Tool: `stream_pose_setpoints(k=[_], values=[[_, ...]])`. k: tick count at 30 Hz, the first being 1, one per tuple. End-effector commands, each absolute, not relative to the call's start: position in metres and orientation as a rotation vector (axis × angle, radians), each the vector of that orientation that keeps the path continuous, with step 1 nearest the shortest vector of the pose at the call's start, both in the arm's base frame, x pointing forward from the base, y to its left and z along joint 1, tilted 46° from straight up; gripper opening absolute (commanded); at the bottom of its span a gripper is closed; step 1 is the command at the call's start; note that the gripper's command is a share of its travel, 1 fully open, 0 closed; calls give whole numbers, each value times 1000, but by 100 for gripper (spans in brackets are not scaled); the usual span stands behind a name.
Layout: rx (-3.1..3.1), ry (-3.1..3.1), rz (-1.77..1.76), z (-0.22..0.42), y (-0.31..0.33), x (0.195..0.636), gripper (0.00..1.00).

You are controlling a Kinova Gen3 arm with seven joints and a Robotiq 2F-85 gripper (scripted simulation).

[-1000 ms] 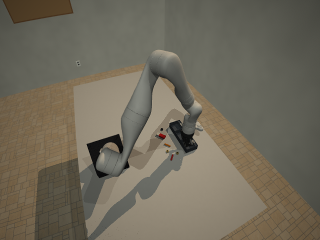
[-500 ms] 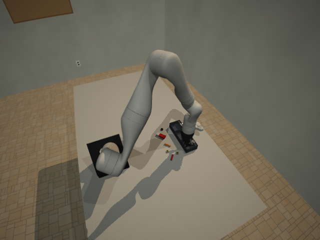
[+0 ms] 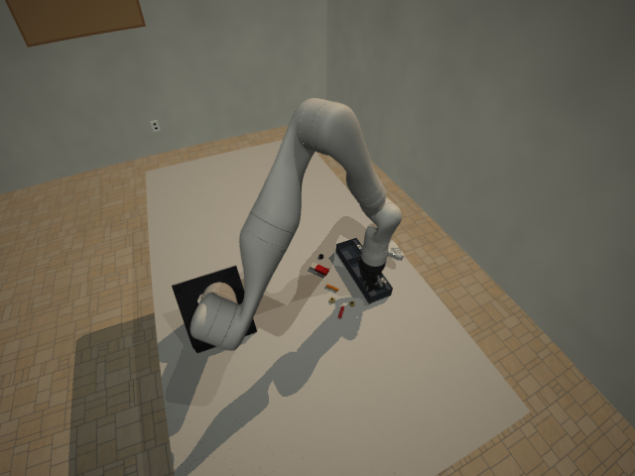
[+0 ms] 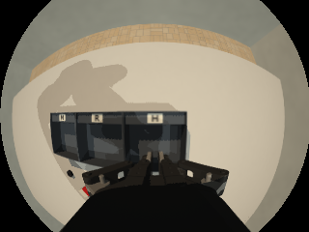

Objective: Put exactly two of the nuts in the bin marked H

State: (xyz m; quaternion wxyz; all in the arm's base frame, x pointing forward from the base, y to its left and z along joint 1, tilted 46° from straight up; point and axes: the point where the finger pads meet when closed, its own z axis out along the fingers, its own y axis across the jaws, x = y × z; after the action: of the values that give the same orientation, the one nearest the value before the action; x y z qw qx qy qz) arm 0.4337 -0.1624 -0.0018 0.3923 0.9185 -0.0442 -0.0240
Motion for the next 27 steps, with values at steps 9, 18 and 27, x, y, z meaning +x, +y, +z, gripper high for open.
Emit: stream_pose_setpoints(k=[9,18,27], values=[[2334,-109,-55,7,-152,436,9],[2334,-109,-55,15,-144,437,9],[2334,-109,-55,31,-127,439,9]])
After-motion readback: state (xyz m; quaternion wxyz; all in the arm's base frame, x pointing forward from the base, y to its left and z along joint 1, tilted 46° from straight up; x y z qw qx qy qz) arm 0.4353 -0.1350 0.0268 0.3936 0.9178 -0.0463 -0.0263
